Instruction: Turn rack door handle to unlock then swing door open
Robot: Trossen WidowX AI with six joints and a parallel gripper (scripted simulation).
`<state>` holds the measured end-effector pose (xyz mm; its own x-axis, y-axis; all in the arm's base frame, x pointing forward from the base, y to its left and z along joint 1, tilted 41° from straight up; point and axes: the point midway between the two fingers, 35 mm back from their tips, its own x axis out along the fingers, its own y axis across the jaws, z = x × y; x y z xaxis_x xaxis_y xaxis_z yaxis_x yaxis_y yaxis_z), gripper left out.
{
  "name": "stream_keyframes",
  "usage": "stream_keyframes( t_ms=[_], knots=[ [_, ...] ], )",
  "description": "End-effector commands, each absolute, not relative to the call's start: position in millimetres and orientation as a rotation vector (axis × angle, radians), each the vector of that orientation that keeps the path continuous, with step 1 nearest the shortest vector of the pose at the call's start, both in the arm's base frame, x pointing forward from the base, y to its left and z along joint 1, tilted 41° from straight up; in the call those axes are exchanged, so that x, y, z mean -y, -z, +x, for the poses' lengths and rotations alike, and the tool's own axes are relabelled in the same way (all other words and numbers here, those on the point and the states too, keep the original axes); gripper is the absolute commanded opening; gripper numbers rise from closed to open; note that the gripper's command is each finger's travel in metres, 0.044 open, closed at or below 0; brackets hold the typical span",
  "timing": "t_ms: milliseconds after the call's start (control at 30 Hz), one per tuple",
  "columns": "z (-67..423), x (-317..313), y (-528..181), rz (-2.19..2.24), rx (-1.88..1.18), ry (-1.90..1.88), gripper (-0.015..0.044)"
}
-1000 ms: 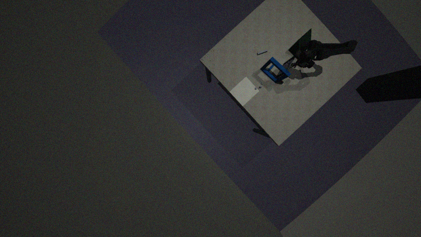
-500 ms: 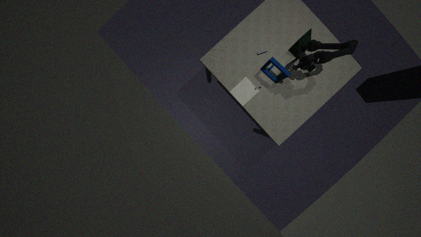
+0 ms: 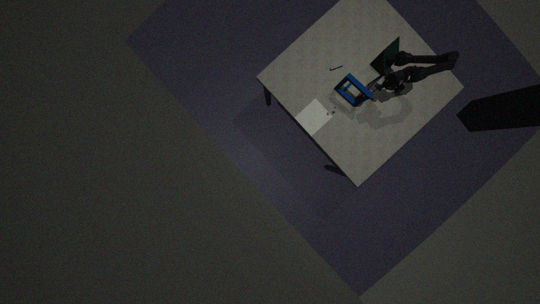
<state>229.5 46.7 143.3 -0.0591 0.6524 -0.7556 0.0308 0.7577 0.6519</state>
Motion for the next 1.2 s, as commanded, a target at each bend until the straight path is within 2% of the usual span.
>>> stream_keyframes(
  t_ms=[0, 233, 267, 1167],
  knots=[
    [229.7, -47.3, -144.1, 0.579, -1.565, -0.551, 0.0102],
    [229.7, -47.3, -144.1, 0.579, -1.565, -0.551, 0.0285],
    [229.7, -47.3, -144.1, 0.579, -1.565, -0.551, 0.0295],
    [230.9, -15.1, -181.7, 0.627, -1.488, -0.428, 0.0295]
  ],
)
